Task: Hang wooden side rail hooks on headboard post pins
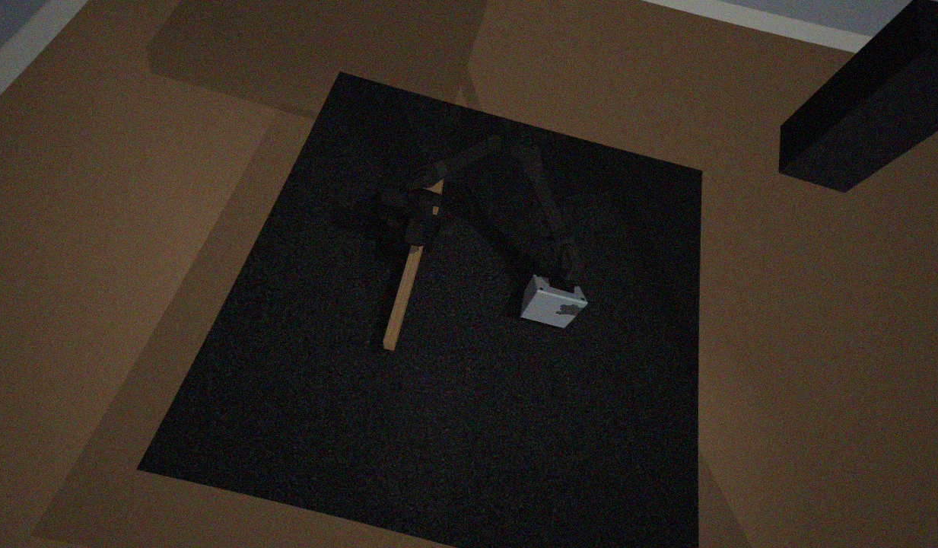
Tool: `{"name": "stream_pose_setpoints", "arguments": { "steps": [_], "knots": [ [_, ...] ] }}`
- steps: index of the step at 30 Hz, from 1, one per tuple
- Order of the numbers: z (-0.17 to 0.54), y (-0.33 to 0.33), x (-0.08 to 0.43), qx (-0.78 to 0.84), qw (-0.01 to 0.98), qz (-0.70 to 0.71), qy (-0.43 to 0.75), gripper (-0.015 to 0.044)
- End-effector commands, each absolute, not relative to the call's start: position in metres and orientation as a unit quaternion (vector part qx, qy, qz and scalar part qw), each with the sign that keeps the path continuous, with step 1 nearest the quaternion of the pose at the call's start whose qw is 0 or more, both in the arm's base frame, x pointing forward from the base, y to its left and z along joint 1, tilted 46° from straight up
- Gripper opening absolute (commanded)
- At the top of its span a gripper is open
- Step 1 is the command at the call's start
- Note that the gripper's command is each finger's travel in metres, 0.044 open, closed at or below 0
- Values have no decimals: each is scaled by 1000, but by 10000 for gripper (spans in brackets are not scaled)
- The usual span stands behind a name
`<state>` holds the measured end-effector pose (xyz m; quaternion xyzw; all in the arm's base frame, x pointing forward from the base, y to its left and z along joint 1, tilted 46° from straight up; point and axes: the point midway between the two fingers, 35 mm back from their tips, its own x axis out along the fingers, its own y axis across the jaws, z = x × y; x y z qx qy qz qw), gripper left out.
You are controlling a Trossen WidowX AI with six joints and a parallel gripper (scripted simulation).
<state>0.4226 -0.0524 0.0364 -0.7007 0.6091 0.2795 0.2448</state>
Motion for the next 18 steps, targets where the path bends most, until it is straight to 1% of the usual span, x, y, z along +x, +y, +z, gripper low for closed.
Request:
{"name": "stream_pose_setpoints", "arguments": {
  "steps": [1, 18],
  "knots": [
    [41, -50, 424, -704, 245, 279, 605, 0],
    [42, -51, 425, -704, 245, 279, 605, 0]
  ]
}}
